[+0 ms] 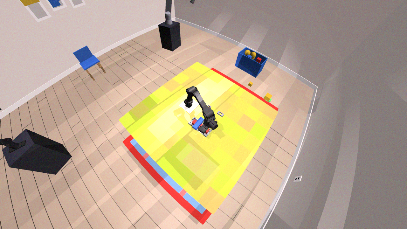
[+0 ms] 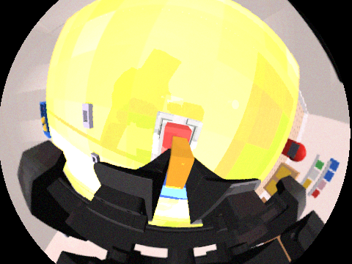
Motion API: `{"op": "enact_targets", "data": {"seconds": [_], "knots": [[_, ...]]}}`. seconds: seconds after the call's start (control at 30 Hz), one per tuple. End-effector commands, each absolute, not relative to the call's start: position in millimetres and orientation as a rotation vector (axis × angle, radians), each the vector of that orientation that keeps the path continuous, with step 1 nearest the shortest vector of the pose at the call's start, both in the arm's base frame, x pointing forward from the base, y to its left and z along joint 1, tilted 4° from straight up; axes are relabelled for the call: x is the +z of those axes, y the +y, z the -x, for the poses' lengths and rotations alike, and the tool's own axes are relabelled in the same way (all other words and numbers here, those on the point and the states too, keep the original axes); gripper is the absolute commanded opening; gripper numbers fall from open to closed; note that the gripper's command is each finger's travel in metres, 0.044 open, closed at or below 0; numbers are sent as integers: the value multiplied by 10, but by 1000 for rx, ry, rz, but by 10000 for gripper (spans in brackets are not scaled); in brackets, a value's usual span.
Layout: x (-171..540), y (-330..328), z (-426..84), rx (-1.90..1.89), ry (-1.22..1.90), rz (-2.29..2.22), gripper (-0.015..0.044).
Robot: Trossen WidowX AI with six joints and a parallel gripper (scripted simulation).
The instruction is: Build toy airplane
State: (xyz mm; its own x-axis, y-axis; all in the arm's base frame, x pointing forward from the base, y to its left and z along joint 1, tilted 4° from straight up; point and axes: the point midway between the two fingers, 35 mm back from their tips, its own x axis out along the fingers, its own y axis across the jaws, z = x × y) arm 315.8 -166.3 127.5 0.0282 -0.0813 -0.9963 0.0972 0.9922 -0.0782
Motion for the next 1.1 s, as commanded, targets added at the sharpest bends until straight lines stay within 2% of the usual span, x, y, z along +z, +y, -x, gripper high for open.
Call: {"op": "enact_targets", "data": {"seconds": [0.0,1.07], "knots": [[1169,-1662,-3142,-136,1545,-18,65],[1058,-1667,-3140,-136,1545,-18,65]]}}
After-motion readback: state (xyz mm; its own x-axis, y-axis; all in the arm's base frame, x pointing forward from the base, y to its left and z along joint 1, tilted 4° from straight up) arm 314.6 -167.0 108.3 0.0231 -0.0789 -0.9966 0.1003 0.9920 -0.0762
